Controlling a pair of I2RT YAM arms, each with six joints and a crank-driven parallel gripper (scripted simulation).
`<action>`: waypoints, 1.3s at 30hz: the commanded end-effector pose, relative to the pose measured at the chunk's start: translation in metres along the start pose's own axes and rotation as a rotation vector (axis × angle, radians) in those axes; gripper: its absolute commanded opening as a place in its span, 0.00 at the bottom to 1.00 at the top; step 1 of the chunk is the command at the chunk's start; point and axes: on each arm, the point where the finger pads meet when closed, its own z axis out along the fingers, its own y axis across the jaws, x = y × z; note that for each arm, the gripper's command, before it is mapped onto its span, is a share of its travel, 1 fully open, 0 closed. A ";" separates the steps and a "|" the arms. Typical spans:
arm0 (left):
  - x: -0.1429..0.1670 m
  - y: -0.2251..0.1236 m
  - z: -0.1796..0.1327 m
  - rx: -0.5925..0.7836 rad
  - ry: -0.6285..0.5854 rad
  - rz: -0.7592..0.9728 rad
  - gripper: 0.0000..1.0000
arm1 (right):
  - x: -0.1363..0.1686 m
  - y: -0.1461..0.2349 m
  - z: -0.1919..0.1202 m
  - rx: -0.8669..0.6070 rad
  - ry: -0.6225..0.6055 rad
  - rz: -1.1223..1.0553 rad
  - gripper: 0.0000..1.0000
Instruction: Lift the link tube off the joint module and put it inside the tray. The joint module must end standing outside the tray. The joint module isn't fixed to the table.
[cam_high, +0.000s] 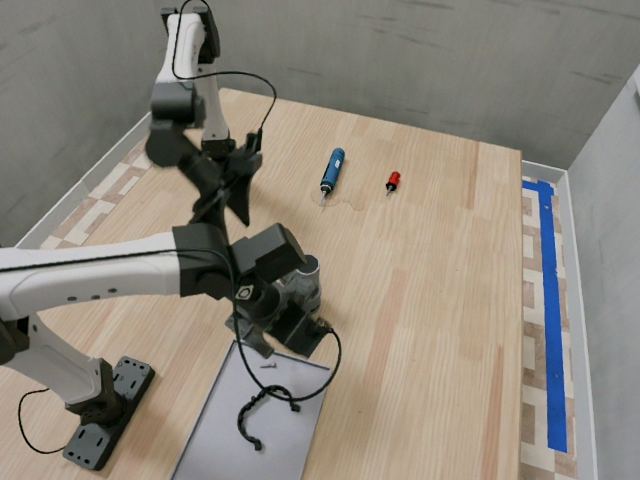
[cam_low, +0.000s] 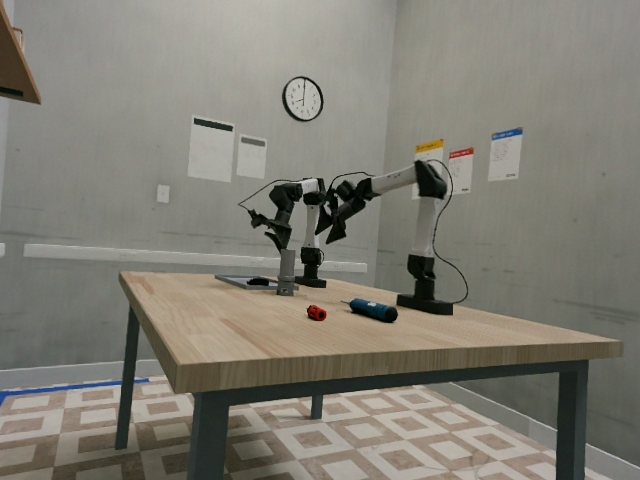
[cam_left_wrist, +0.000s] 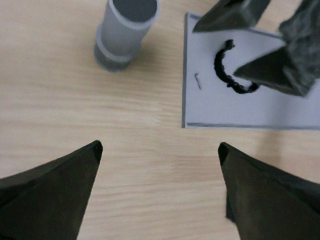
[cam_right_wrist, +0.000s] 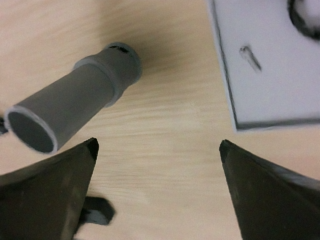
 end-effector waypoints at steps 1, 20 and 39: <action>-0.016 -0.004 -0.018 0.200 0.066 0.152 1.00 | -0.013 0.026 -0.007 -0.179 -0.080 -0.255 1.00; -0.104 0.043 -0.084 0.547 -0.229 0.578 1.00 | -0.021 0.079 -0.010 -0.364 -0.348 -1.039 1.00; -0.095 0.057 -0.086 0.572 -0.251 0.629 1.00 | 0.032 0.060 0.016 -0.375 -0.270 -1.199 0.81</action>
